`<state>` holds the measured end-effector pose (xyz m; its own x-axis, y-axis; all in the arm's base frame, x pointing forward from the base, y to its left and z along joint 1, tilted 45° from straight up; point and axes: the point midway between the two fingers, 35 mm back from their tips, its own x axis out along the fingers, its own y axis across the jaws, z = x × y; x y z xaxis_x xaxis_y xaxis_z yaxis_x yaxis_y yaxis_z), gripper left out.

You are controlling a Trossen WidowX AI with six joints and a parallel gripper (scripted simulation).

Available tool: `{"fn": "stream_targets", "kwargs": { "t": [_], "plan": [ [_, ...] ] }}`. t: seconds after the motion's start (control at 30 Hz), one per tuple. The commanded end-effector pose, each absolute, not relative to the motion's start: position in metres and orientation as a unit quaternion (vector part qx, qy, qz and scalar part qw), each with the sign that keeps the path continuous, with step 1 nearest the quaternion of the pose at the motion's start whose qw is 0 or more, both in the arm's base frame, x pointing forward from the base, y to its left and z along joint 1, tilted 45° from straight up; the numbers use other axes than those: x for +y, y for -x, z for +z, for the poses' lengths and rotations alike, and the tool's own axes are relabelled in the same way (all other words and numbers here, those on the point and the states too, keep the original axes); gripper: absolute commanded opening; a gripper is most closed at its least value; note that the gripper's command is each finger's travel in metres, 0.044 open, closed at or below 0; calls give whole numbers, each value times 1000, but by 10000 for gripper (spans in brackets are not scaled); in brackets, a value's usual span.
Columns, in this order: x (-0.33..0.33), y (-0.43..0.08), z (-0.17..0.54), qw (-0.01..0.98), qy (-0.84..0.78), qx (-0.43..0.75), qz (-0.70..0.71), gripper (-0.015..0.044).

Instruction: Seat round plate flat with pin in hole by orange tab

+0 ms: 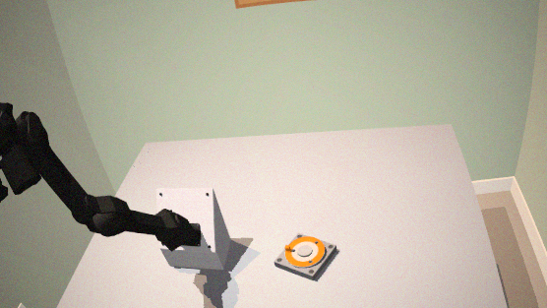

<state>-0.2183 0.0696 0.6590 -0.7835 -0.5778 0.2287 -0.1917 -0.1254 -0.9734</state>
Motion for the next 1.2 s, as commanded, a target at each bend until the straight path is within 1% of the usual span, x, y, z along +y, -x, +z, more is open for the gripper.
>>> {"fn": "stream_targets", "kwargs": {
  "t": [0.0,0.07,0.2,0.27,0.47,0.53,0.7,0.8,0.97,1.07,1.17],
  "plan": [
    [70,219,659,141,297,641,-694,374],
    [81,221,658,140,287,597,-736,321],
    [167,226,658,47,269,479,-834,216],
    [185,225,657,25,266,456,-849,164],
    [282,197,641,-113,246,333,-903,6],
    [302,188,635,-143,242,307,-909,0],
    [373,151,606,-256,229,208,-916,0],
    [401,130,590,-304,223,167,-911,0],
    [454,79,548,-409,206,79,-885,0],
    [473,52,525,-456,197,42,-867,0],
    [495,15,490,-522,176,3,-835,0]
  ]
}}
